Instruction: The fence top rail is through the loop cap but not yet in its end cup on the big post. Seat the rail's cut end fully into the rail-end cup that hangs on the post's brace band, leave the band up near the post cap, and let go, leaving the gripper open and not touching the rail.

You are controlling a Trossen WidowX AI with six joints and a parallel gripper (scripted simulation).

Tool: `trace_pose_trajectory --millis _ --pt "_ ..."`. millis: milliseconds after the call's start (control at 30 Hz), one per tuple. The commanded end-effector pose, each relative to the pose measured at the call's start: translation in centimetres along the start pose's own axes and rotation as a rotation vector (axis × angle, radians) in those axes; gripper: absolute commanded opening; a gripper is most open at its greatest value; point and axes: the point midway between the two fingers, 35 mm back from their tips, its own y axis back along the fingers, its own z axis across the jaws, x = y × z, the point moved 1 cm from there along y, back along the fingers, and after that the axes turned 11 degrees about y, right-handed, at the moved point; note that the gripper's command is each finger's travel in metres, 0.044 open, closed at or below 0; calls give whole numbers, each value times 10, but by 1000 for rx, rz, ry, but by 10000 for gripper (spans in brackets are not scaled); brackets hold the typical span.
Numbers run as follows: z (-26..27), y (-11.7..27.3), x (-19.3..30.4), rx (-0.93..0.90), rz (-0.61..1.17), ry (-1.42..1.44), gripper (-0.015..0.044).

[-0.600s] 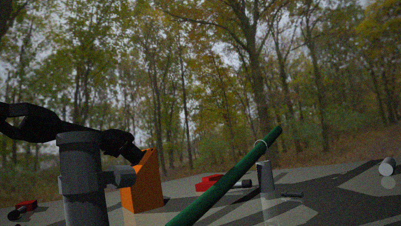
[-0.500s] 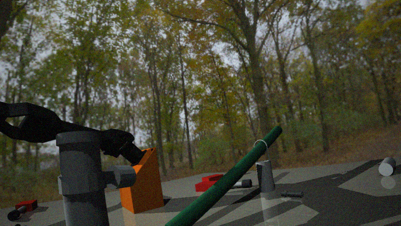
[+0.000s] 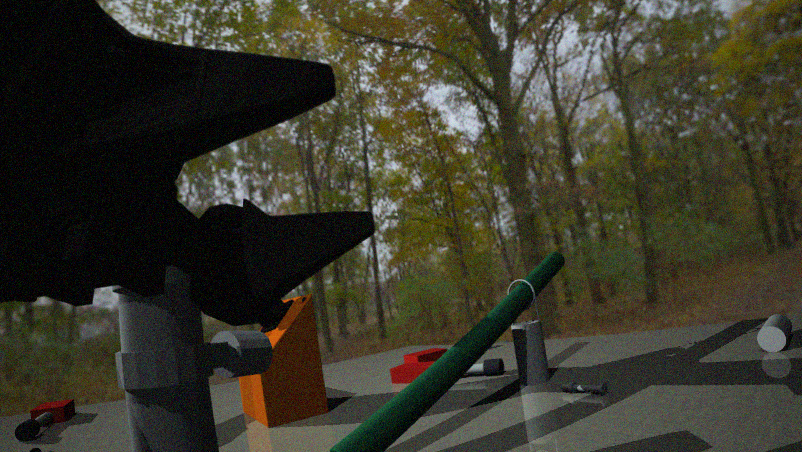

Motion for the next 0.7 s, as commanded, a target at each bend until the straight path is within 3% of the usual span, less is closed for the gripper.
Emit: trace_pose_trajectory --millis 0,367,667 --pt "39 -45 -36 -161 163 -250 440" --pt "144 -94 -111 -302 657 -605 440" --pt "220 -77 -161 -60 1068 -685 440"
